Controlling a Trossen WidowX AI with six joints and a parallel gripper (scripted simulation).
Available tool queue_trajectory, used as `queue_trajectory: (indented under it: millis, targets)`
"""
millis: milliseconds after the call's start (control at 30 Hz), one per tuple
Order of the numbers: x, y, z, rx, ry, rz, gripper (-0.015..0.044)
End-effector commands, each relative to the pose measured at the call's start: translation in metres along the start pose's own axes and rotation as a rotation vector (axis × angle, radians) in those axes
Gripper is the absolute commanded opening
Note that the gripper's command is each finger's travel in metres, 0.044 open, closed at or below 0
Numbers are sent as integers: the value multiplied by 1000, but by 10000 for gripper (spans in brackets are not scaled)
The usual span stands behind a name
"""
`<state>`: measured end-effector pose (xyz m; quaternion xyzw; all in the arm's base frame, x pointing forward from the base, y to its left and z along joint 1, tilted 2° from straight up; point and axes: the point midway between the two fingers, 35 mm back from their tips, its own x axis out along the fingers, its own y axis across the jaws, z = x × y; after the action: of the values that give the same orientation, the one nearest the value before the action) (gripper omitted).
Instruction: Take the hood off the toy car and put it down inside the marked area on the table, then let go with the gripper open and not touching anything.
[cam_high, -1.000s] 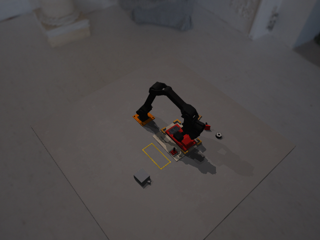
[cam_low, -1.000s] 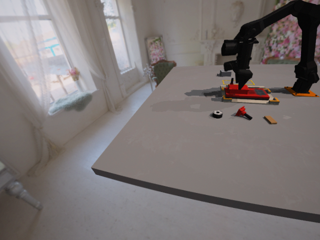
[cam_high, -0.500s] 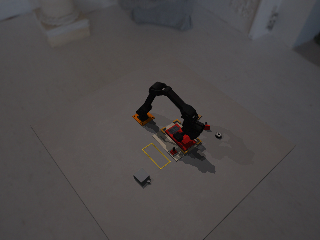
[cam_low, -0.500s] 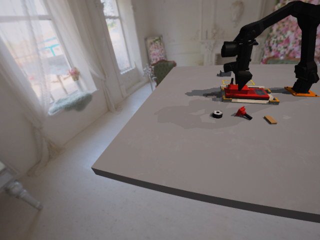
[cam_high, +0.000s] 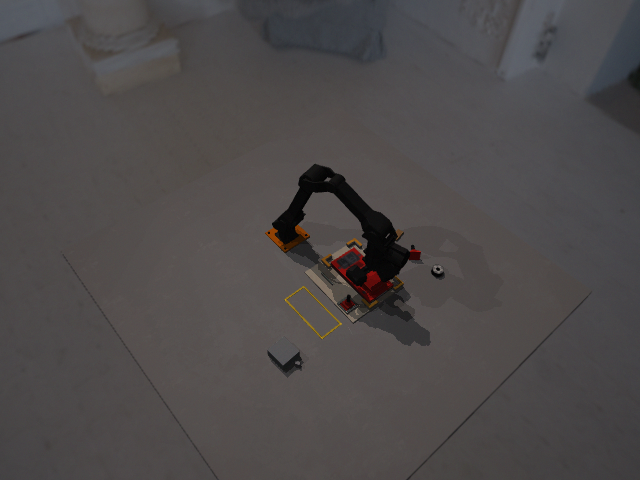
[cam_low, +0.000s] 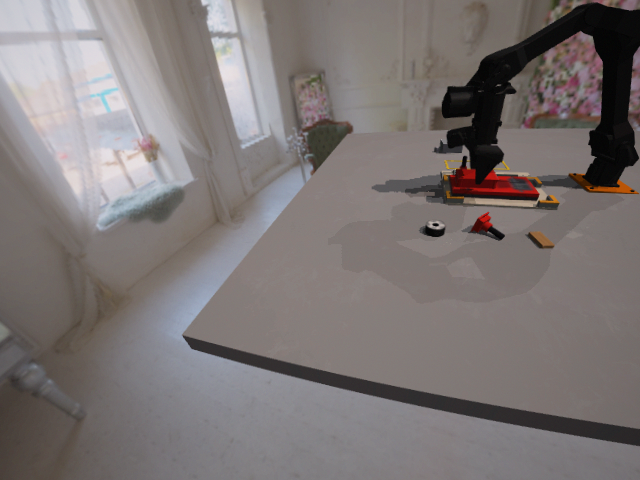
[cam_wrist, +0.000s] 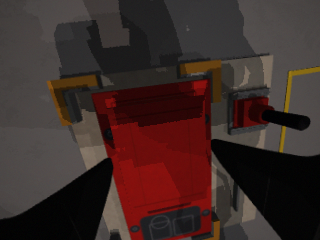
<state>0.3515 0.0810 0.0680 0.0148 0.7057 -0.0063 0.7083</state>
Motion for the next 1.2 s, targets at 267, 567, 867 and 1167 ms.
queue_trajectory:
  millis: [267,567,867,1167]
  targets:
    - [8,0,-2,5,8,3,440]
    - [4,0,0,0,0,0,302]
    - [3,0,0,0,0,0,144]
    - [-3,0,0,0,1,0,0]
